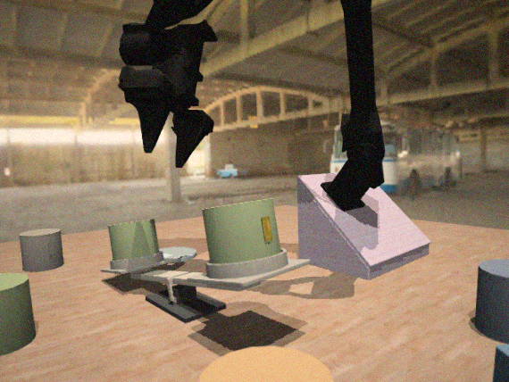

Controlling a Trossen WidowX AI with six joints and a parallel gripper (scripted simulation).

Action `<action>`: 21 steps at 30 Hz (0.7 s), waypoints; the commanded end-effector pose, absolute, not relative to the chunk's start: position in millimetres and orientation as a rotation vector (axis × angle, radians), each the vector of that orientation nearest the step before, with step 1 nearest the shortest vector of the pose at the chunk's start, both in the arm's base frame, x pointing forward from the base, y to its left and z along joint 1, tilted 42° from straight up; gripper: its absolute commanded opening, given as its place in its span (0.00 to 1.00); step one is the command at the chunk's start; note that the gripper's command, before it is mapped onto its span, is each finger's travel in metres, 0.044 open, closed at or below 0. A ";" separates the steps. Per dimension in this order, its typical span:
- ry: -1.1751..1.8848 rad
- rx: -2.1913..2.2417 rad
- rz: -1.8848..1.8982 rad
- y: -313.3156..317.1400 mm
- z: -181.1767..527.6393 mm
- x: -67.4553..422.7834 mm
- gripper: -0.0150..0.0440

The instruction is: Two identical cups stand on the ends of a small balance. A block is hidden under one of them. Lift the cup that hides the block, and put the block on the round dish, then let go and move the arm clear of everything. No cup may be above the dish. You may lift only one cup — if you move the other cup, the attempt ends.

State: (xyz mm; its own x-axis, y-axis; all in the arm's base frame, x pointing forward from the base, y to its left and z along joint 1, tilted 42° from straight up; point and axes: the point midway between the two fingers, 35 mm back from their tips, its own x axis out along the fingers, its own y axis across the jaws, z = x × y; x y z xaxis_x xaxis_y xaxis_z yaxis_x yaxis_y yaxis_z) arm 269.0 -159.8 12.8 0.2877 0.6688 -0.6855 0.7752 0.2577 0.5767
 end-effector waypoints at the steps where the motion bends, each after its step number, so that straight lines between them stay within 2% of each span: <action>1: 1.503 1.514 -0.237 -160.3 -2.8 282.0 1.00; 14: 1.671 1.674 -0.668 -154.0 -54.6 316.8 1.00; 21: 1.677 1.680 -0.693 -153.3 -57.5 318.4 1.00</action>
